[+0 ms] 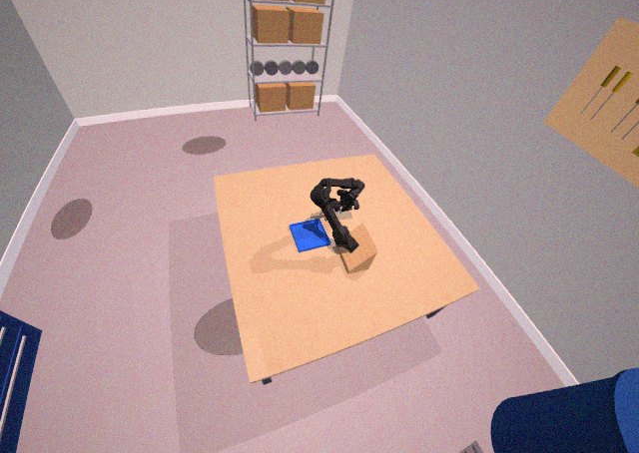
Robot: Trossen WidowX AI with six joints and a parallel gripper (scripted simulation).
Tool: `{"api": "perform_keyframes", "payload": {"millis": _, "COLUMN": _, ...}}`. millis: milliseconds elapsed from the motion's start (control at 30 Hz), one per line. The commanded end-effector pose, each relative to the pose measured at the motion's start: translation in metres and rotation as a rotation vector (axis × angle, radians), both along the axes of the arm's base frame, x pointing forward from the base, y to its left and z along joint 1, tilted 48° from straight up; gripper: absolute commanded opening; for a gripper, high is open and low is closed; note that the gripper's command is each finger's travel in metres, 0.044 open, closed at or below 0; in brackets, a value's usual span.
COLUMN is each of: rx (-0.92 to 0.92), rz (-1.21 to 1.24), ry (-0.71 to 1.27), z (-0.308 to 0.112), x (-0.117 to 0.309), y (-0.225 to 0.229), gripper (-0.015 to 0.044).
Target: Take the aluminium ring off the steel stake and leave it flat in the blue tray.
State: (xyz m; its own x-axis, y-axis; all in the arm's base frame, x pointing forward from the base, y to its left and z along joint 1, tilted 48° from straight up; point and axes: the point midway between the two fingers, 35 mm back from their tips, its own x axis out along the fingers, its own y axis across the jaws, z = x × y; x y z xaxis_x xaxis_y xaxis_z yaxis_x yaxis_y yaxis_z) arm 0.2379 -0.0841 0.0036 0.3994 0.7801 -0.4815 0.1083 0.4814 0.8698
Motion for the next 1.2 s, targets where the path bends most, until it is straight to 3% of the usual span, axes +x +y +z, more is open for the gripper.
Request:
{"api": "perform_keyframes", "payload": {"millis": 0, "rx": -0.003, "rz": 0.0, "ry": -0.006, "z": -0.001, "x": 0.0, "y": -0.005, "gripper": 0.0}}
{"api": "perform_keyframes", "payload": {"millis": 1167, "rx": -0.004, "rz": 0.0, "ry": -0.006, "z": -0.008, "x": -0.005, "y": -0.026, "gripper": 0.0}}
